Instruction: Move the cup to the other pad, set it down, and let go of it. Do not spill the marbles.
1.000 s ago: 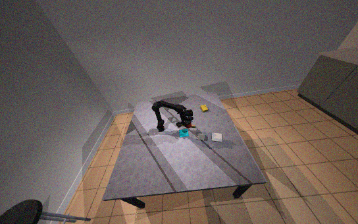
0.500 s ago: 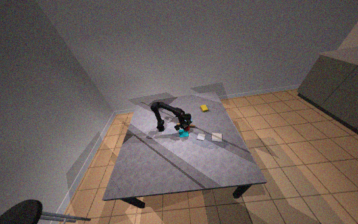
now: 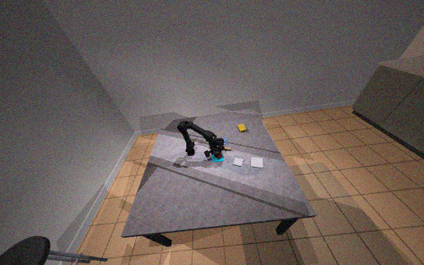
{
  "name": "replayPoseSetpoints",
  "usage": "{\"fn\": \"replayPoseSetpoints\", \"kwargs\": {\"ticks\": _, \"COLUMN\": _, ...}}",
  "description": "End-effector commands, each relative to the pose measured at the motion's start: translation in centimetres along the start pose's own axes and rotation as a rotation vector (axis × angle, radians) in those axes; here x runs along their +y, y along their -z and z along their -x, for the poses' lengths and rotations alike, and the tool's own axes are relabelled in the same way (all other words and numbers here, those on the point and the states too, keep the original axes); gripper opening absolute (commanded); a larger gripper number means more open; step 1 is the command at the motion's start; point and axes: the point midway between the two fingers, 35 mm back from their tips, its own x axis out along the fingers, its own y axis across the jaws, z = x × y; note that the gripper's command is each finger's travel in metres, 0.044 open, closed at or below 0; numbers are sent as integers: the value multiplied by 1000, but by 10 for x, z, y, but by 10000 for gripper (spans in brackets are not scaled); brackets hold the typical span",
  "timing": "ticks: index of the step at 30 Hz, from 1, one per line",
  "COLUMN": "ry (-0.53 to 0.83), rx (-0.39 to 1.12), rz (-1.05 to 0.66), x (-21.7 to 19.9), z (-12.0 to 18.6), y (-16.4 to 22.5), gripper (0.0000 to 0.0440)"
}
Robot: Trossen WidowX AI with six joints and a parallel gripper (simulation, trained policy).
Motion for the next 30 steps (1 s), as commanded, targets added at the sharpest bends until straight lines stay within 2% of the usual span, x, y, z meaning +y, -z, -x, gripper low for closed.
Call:
{"fn": "replayPoseSetpoints", "kwargs": {"ticks": 1, "ry": -5, "rx": -13, "rz": -13, "x": -5, "z": -4, "y": -2, "gripper": 65}}
{"fn": "replayPoseSetpoints", "kwargs": {"ticks": 5, "ry": -45, "rx": -39, "rz": -31, "x": -3, "z": -1, "y": -9, "gripper": 154}}
{"fn": "replayPoseSetpoints", "kwargs": {"ticks": 6, "ry": -55, "rx": -44, "rz": -35, "x": -2, "z": 1, "y": -10, "gripper": 163}}
{"fn": "replayPoseSetpoints", "kwargs": {"ticks": 16, "ry": -125, "rx": -76, "rz": -36, "x": -5, "z": 14, "y": -11, "gripper": 195}}
{"fn": "replayPoseSetpoints", "kwargs": {"ticks": 30, "ry": -201, "rx": -126, "rz": -51, "x": -12, "z": 42, "y": -15, "gripper": 285}}
